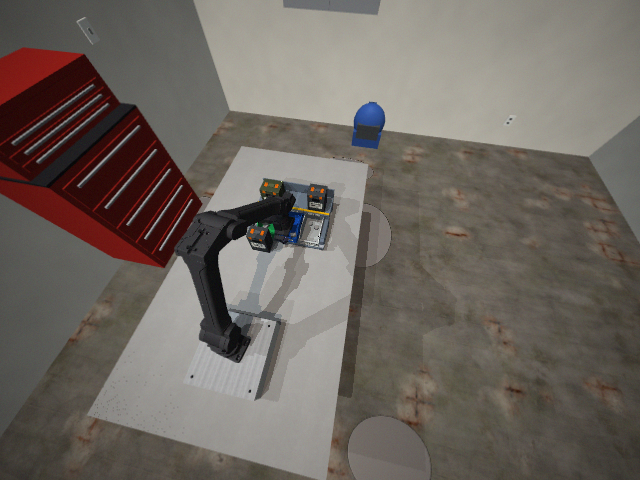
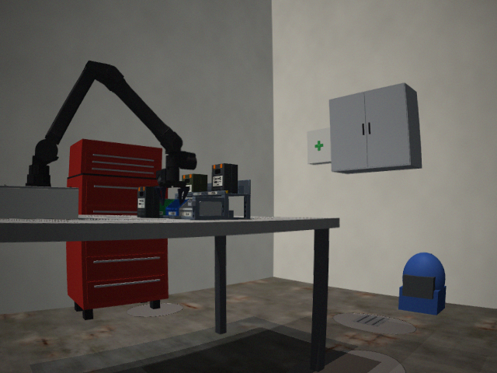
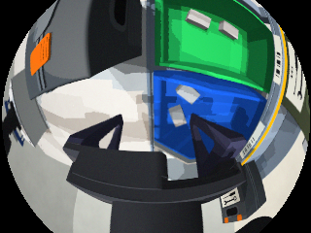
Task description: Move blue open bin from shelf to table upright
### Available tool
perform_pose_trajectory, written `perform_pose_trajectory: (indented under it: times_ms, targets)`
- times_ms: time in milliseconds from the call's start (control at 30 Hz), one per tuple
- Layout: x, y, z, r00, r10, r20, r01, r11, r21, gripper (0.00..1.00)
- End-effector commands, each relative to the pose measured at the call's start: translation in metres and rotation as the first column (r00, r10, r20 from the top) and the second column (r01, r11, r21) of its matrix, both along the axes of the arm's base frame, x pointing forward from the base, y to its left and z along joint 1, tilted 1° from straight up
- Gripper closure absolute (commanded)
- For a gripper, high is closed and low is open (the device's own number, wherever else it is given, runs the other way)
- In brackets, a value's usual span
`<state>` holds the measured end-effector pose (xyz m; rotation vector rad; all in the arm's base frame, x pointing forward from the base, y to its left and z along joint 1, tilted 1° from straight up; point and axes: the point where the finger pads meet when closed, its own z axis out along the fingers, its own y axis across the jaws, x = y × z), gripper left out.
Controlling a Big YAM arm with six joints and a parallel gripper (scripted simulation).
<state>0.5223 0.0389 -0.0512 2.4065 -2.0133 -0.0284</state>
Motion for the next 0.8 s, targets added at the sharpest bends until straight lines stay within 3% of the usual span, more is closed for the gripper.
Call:
perform_pose_trajectory:
  times_ms: [0,367,767]
  targets:
    - [-0.004,-0.003,-0.007,1.000,-0.007,-0.014,0.007,1.000,-0.004,0.10]
    - [-0.005,-0.004,-0.010,1.000,-0.008,-0.021,0.007,1.000,-0.005,0.10]
    - [0.011,-0.004,-0.001,1.000,-0.008,0.004,0.008,1.000,-0.003,0.10]
